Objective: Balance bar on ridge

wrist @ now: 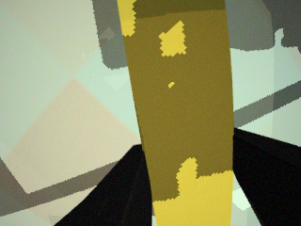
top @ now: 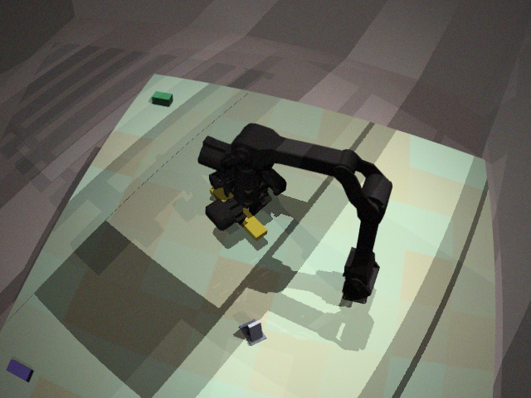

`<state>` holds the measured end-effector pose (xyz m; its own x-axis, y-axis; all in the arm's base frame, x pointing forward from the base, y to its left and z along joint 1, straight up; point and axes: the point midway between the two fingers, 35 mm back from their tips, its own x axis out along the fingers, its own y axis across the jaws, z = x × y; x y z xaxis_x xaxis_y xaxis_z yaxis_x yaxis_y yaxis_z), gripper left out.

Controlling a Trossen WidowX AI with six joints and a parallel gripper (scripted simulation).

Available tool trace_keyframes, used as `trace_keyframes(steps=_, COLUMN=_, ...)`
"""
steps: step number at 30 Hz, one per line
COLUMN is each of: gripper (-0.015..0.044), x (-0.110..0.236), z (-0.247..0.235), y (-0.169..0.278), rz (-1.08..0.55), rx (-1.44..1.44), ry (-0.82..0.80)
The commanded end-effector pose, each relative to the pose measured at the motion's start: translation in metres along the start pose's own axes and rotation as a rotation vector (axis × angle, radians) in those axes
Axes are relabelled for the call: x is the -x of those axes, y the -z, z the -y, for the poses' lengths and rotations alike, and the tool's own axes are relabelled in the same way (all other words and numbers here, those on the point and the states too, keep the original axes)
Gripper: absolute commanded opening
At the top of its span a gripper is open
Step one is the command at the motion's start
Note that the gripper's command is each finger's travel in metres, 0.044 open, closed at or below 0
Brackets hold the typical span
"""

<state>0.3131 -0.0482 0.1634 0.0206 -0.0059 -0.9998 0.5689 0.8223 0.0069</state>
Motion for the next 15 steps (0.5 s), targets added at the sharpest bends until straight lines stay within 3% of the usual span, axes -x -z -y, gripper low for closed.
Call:
trace_keyframes(steps=1, gripper=0.0000, x=0.002, z=-0.013, y=0.009, rz=0.005, rx=-0.014, ry=-0.007)
trace_keyframes(steps=15, gripper=0.0000, x=0.002, z=-0.056, y=0.046, rz=0.002, rx=-0.050, ry=-0.011)
